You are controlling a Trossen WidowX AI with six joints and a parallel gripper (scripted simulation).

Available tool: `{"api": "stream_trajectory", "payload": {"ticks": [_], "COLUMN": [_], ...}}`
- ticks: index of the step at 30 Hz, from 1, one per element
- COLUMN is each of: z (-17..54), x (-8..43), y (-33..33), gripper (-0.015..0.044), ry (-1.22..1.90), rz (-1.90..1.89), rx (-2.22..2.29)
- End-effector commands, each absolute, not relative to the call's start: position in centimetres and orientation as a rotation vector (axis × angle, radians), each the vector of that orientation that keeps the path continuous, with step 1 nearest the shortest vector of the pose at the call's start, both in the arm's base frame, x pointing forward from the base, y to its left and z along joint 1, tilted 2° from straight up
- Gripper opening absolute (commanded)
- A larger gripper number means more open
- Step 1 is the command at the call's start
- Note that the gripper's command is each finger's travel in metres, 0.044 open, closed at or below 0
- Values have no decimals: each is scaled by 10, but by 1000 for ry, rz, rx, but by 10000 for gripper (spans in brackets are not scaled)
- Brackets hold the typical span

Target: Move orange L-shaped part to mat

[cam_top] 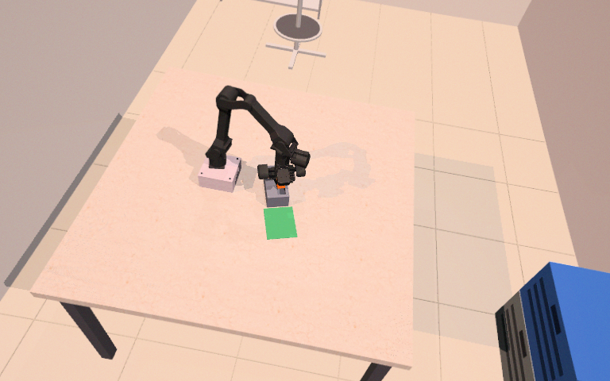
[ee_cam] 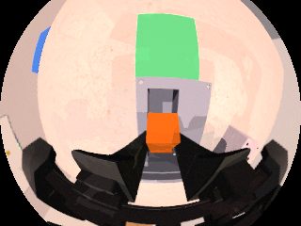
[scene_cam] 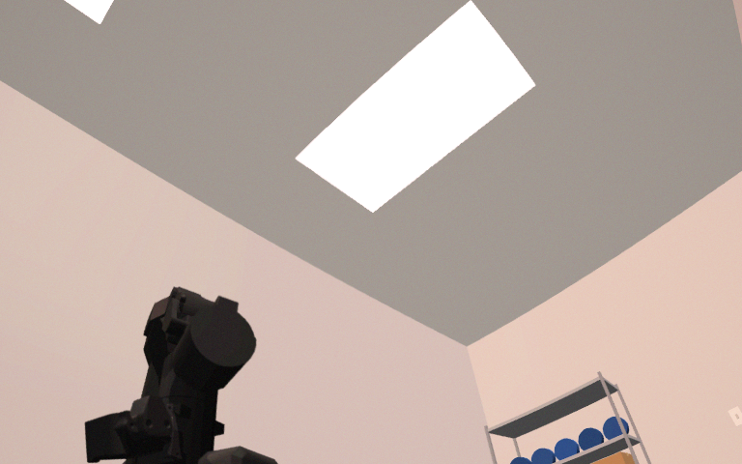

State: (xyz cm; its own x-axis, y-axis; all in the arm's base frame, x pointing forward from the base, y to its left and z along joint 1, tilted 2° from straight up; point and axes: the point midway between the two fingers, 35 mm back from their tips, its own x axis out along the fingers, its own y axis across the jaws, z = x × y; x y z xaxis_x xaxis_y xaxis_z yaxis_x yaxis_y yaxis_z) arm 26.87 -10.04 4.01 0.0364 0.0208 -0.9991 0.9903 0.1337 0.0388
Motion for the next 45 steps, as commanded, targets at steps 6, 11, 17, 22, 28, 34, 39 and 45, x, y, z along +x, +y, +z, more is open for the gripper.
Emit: {"api": "stream_trajectory", "payload": {"ticks": [6, 11, 17, 22, 28, 34, 39, 45], "z": [41, 41, 47, 55, 64, 74, 81, 91], "x": [269, 269, 269, 268, 268, 268, 267, 267], "y": [-101, -101, -101, -101, -101, -101, -101, -102], "gripper": [3, 0, 0, 0, 0, 0, 0, 0], "ry": [1253, 1253, 1254, 1255, 1255, 1256, 1256, 1256], "rz": [-1073, -1073, -1074, -1076, -1077, -1078, -1078, -1078], "rx": [1141, 1141, 1141, 1141, 1142, 1142, 1142, 1142]}}
